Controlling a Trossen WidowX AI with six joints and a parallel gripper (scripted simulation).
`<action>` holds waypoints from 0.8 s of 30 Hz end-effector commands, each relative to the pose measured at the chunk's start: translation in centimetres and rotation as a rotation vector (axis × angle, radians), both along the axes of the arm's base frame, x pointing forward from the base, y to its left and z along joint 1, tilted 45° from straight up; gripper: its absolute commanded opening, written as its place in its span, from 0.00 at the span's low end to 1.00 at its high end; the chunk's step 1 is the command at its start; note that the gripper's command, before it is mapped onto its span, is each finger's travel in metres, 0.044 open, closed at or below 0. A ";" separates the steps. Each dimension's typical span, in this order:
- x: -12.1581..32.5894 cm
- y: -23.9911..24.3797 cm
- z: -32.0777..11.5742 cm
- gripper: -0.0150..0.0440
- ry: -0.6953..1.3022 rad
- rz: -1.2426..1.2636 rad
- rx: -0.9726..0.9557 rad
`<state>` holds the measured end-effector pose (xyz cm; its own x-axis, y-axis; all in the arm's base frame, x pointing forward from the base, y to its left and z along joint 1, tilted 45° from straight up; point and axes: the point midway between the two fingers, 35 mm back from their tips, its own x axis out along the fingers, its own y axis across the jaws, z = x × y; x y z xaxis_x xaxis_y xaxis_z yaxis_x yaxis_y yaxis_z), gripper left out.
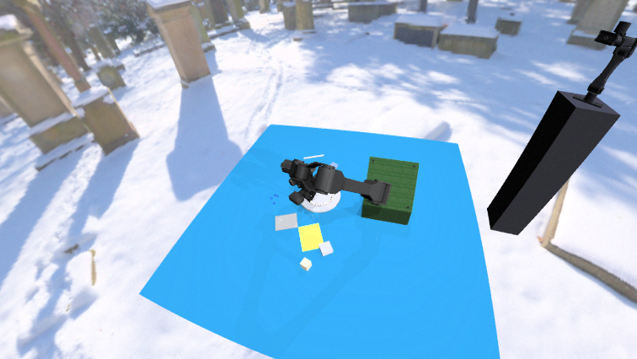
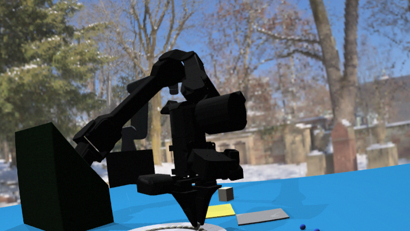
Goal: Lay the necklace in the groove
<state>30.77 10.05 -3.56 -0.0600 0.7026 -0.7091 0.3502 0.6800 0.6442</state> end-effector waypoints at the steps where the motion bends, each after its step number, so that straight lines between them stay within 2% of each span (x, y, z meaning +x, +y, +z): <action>1: 0.2 0.1 0.2 0.25 -0.001 -0.004 0.005; 10: 0.2 0.7 -0.3 0.25 -0.001 -0.004 0.006; 24: 0.2 0.2 0.1 0.88 -0.004 -0.002 0.002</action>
<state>31.00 10.44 -3.69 -0.0561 0.7024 -0.7096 0.3479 0.6799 0.6455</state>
